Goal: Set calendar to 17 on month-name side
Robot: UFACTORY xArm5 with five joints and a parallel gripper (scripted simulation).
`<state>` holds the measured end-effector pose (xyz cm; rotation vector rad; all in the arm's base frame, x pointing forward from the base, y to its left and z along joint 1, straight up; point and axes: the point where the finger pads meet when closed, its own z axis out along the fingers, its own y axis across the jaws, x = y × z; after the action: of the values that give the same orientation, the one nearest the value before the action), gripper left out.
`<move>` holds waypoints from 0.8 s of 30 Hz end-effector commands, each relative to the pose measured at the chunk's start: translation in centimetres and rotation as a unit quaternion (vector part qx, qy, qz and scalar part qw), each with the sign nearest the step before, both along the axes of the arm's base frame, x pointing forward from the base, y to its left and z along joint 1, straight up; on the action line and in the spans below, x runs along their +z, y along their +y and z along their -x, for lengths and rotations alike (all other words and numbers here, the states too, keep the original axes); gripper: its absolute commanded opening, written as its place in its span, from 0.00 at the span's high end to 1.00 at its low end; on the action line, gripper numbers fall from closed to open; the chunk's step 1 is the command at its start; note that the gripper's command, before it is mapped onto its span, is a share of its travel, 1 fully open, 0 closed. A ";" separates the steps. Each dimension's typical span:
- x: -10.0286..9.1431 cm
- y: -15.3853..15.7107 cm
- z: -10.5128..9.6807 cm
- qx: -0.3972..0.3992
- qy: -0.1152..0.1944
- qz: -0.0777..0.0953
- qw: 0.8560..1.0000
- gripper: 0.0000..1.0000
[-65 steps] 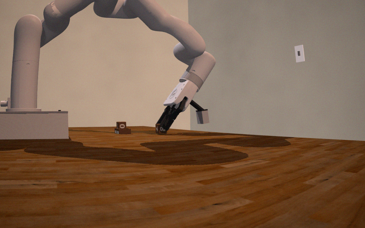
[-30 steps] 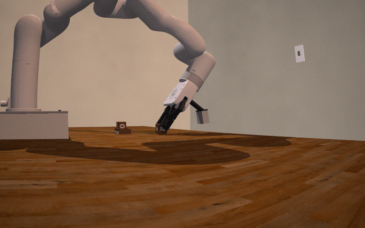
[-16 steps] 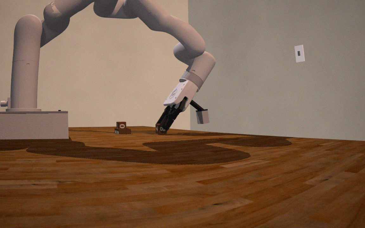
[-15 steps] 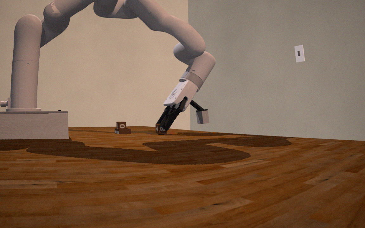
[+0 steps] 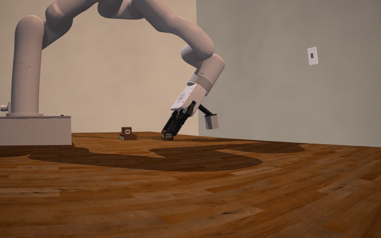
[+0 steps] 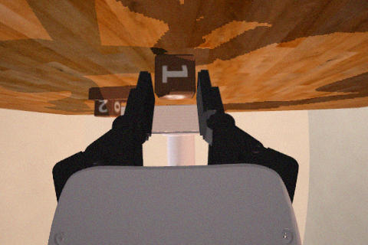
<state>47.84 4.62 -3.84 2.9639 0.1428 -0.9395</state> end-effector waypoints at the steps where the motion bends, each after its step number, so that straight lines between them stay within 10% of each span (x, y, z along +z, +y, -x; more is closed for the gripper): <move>1: 0.1 0.0 -0.1 0.000 -0.002 0.000 1.000 0.57; 6: 0.1 0.0 -0.1 0.000 -0.002 0.000 1.000 0.53; 7: 0.1 0.0 -0.1 0.000 -0.002 0.000 1.000 0.31; 24: 0.1 0.0 -0.1 0.000 -0.002 0.000 1.000 0.31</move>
<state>47.84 4.62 -3.85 2.9638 0.1428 -0.9396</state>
